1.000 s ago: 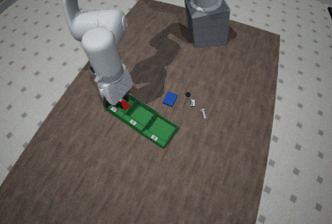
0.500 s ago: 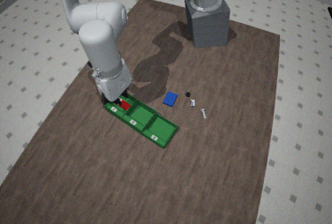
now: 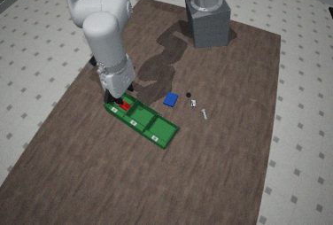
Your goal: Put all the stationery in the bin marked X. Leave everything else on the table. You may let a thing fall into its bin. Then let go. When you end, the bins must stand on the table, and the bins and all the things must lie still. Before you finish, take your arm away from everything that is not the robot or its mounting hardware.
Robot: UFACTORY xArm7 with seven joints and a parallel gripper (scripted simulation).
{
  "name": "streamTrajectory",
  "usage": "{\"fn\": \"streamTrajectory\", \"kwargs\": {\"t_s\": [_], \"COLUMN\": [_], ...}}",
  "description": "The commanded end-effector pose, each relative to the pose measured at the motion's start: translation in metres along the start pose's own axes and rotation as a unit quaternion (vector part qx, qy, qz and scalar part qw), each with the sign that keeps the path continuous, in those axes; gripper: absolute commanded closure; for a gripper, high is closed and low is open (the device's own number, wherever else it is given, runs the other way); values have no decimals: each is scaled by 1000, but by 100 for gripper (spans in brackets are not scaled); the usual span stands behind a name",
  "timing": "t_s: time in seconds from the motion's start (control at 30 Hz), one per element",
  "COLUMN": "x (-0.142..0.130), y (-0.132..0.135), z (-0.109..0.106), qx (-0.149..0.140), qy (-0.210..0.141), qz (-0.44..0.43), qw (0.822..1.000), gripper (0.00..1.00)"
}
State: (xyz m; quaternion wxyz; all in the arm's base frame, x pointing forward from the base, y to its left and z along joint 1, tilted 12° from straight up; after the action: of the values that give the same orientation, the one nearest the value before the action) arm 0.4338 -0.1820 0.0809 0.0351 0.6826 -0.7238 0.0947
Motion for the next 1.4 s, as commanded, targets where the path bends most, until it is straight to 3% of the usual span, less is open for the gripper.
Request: {"fn": "streamTrajectory", "kwargs": {"t_s": [0.0, 0.1, 0.13, 0.27, 0.53, 0.6, 0.67, 0.7, 0.83, 1.17, 1.23, 1.27, 1.37], "x": [-31, -39, -46, -75, -134, -139, -139, -139, -139, -140, -140, -140, -140], "y": [15, 19, 23, 38, 69, 72, 72, 72, 72, 74, 74, 74, 74], "z": [-2, -2, -2, -3, -4, -4, -4, -4, -4, -4, -4, -4, -4], "qx": [2, 2, 2, 1, 0, -1, -1, 0, 1, 4, 4, 5, 5], "qy": [0, 0, 0, 0, -2, -3, -3, -3, -1, 7, 7, 9, 9], "qz": [-79, -97, -147, -199, -335, -368, -368, -415, -457, -595, -595, -631, -654], "qw": [997, 995, 989, 980, 942, 930, 930, 910, 889, 804, 804, 776, 756], "gripper": [44, 44, 44, 44, 44, 44, 44, 44, 44, 44, 44, 44, 44]}}
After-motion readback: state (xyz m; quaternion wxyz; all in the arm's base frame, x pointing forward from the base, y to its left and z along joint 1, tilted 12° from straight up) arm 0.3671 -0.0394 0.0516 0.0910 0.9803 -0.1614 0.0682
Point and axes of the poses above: the point where the finger pads meet when closed, its own z axis out along the fingers, its own y axis across the jaws, x = y × z, the point moved 10 cm from there along -z, back along the fingers, and after that the axes turned 10 degrees about -z, right-handed, at the moved point
